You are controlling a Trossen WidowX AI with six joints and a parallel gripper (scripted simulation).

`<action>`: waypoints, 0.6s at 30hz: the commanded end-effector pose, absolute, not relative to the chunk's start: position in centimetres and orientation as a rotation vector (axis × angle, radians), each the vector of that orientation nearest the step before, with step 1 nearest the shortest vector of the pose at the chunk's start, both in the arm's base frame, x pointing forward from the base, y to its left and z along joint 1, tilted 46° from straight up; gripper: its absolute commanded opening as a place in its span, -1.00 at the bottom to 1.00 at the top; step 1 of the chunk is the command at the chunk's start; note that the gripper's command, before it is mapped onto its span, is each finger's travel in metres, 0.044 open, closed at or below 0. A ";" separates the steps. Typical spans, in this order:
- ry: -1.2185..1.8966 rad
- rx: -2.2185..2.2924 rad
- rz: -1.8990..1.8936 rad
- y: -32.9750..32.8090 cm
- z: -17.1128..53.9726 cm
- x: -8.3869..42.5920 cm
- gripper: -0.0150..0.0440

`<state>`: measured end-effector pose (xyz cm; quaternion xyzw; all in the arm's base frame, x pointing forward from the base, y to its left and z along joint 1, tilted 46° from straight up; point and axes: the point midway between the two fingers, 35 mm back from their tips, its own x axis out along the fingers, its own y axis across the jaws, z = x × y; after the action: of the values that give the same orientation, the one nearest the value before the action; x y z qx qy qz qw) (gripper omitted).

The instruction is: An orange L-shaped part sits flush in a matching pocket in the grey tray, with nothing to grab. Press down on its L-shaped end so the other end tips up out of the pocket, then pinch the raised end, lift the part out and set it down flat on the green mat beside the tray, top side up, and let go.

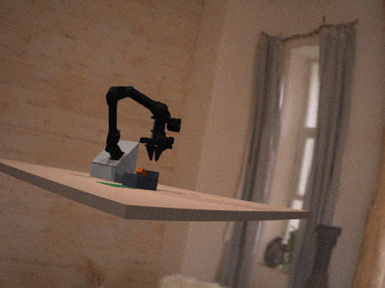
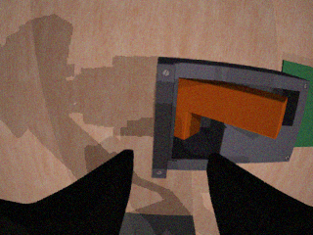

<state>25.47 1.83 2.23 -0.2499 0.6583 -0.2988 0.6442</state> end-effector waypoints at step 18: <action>1.501 -0.569 -0.682 1.9 2.4 25.4 0.12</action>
<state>25.41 1.92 2.46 -0.2495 0.6587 -0.2998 0.6434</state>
